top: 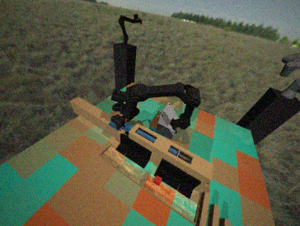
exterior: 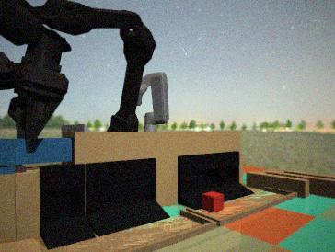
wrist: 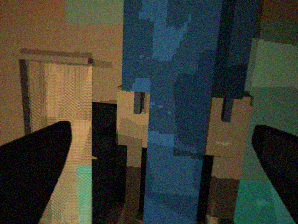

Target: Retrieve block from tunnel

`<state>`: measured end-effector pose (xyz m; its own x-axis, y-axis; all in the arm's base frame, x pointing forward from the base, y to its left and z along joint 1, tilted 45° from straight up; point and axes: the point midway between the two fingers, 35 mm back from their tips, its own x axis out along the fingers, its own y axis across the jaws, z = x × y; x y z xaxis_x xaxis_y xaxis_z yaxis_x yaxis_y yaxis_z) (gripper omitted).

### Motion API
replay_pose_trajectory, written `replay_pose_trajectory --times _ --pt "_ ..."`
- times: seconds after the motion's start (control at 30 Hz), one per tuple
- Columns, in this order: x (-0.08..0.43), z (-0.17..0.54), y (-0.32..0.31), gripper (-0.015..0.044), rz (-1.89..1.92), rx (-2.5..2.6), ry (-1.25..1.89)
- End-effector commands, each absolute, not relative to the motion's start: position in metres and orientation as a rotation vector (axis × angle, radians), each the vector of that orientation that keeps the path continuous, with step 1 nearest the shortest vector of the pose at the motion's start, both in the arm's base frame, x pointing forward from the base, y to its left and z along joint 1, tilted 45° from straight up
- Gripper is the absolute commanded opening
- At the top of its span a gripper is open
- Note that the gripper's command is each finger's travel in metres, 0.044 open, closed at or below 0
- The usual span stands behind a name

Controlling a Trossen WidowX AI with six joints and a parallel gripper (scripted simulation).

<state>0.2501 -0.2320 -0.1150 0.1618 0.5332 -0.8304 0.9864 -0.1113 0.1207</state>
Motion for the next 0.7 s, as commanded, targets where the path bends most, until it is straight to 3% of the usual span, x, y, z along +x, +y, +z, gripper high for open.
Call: replay_pose_trajectory --times 0.0,0.23,0.67 --pt "0.2492 -0.1225 -0.2242 0.0440 -0.825 1.751 1.464" --pt "0.2487 -0.1286 -0.2178 0.0440 -0.824 1.751 1.464" --pt "0.2495 -0.1238 -0.2228 0.0099 -0.822 1.742 1.458"
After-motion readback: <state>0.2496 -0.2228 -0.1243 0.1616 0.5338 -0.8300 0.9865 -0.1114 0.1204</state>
